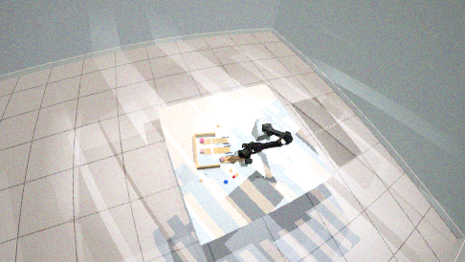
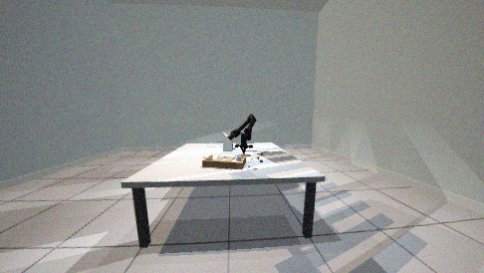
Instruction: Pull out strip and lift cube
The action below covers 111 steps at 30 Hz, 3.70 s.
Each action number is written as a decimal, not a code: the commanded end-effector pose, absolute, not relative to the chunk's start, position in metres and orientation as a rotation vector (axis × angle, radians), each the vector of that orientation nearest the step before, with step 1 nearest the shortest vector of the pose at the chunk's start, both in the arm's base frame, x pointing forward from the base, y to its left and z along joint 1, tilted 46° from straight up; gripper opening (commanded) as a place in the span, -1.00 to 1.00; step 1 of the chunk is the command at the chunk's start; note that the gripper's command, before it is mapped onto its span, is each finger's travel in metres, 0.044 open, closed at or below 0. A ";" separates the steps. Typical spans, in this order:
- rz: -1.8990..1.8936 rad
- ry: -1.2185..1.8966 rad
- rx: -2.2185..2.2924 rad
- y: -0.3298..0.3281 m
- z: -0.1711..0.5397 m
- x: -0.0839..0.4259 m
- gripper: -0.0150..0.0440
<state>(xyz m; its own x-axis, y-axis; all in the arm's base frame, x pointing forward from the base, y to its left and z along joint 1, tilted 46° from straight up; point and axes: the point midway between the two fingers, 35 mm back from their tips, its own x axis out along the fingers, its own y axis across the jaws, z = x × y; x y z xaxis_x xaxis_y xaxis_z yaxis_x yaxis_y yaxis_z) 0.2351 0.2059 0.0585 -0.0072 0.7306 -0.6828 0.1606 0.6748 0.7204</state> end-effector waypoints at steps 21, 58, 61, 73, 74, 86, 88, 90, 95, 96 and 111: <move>0.528 1.581 0.752 0.210 0.054 0.212 -0.49; 0.661 1.508 0.611 0.175 0.084 0.252 0.13; 0.662 1.506 0.609 0.173 0.083 0.263 0.40; 0.662 1.505 0.608 0.166 0.082 0.305 1.00; 0.662 1.505 0.608 0.166 0.082 0.309 1.00; 0.662 1.503 0.606 0.158 0.081 0.352 1.00; 0.662 1.502 0.606 0.157 0.081 0.359 1.00; 0.663 1.502 0.606 0.156 0.081 0.366 1.00; 0.663 1.501 0.606 0.153 0.080 0.384 1.00; 0.663 1.501 0.605 0.152 0.080 0.387 1.00; 0.663 1.500 0.604 0.152 0.074 0.421 0.56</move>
